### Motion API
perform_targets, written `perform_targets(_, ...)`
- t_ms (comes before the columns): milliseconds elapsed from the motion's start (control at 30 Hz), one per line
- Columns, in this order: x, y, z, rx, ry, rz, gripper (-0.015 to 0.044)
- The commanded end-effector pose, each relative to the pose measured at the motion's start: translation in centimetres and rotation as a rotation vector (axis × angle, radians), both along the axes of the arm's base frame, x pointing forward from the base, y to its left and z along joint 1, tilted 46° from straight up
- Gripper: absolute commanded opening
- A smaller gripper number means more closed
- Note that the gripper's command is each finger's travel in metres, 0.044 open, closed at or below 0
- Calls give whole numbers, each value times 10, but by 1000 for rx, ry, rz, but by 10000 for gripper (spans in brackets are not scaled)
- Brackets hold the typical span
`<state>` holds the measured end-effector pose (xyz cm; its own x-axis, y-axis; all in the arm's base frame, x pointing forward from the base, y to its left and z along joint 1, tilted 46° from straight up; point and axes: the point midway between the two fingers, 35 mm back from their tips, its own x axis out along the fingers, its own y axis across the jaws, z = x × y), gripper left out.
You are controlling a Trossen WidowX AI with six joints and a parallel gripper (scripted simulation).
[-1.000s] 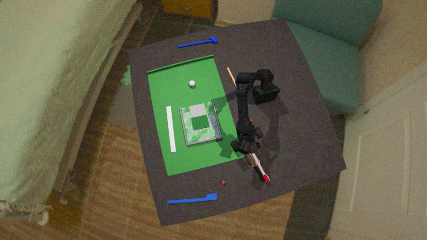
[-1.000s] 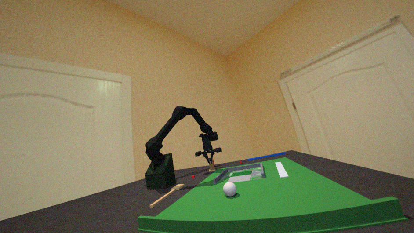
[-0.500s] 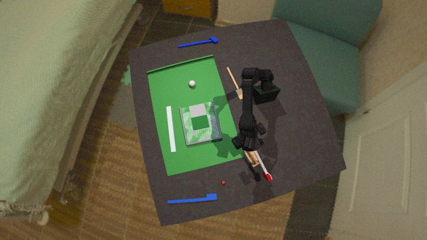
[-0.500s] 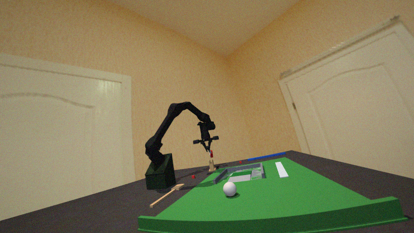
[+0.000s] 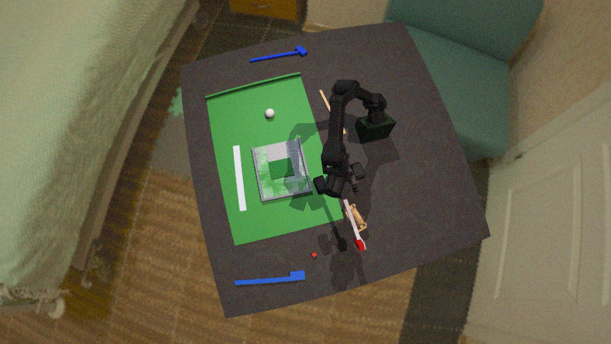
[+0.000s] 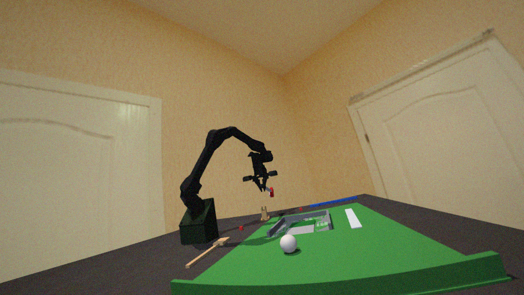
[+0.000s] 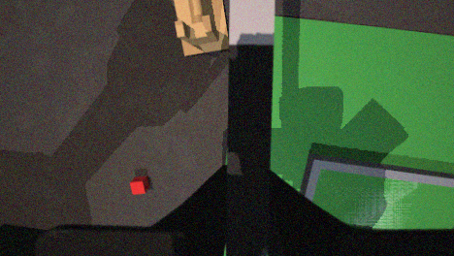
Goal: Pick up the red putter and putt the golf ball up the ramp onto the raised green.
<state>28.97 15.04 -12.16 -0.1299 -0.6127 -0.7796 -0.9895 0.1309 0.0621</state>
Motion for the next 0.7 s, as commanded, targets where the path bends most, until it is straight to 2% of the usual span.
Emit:
perform_targets(0,11,-10,19,10,-53,-51,0)
perform_targets(667,49,-99,120,9,-324,-360,0)
